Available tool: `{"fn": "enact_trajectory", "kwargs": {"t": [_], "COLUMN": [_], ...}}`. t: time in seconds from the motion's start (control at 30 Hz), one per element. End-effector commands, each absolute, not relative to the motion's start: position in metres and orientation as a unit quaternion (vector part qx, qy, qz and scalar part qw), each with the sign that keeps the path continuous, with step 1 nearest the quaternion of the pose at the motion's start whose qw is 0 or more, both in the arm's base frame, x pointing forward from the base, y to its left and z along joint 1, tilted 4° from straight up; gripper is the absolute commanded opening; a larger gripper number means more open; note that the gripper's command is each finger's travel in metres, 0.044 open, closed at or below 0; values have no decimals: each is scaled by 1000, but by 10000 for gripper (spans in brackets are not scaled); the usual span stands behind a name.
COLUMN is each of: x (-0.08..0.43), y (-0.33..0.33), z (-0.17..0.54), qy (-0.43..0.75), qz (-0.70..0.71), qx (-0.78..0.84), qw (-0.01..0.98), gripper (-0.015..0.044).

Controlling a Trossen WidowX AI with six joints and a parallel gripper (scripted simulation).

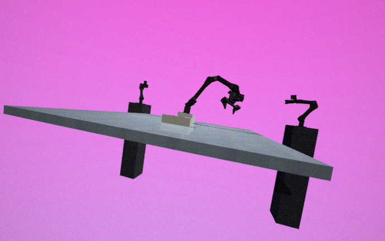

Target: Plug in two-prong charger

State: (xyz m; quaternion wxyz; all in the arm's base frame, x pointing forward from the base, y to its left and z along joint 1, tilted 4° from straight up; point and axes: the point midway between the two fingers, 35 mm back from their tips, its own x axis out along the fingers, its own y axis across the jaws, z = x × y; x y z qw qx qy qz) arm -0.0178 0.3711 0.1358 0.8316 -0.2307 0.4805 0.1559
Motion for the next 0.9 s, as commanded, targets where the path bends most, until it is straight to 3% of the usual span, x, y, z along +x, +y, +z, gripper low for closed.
{"fn": "enact_trajectory", "kwargs": {"t": [0.0, 0.87], "x": [-1, 102], "y": [368, 334], "z": [134, 115], "qy": [492, 552], "qz": [146, 79], "qx": [-232, -233], "qw": [826, 797], "gripper": [440, 440]}}
